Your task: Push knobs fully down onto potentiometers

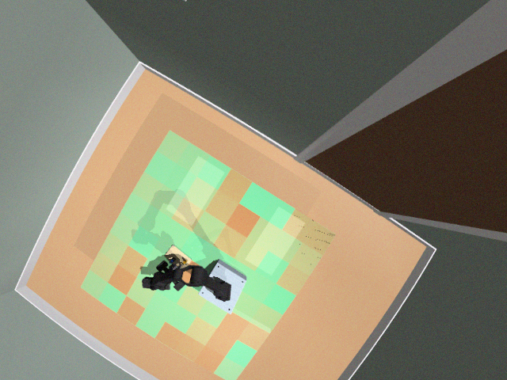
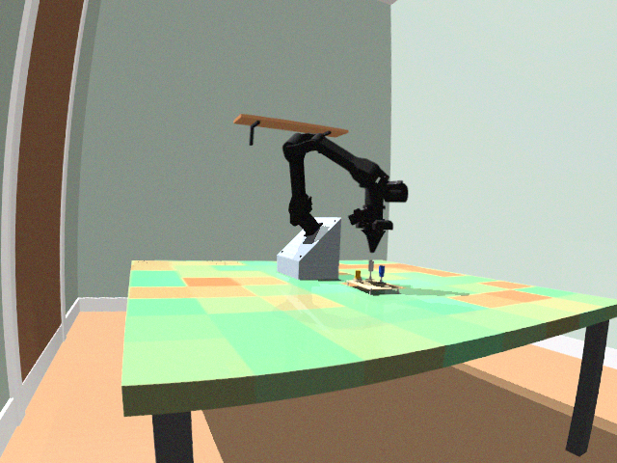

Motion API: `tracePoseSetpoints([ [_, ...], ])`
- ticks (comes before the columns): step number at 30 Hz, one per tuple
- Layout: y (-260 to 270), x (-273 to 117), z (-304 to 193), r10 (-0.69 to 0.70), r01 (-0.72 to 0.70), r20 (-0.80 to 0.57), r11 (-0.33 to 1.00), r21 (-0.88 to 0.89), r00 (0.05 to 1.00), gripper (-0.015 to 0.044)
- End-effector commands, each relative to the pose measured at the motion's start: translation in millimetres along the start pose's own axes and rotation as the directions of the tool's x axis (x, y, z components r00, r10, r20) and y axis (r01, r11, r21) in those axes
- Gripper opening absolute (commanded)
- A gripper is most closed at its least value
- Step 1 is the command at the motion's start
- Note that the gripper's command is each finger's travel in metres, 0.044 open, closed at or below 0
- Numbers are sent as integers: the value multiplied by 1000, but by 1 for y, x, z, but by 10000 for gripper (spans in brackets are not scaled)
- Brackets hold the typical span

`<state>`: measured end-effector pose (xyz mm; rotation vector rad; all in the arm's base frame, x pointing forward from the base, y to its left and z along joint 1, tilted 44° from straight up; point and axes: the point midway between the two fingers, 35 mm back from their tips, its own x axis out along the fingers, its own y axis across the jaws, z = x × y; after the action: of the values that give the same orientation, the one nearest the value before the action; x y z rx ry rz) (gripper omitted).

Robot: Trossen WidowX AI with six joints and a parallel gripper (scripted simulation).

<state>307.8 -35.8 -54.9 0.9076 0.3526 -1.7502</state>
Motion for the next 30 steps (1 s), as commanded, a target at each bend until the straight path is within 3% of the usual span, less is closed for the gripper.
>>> tracePoseSetpoints([
  [1,0,5,1,0,0,4,1000,-6,1000,0],
  [30,0,23,1,0,0,5,1000,-6,1000,0],
])
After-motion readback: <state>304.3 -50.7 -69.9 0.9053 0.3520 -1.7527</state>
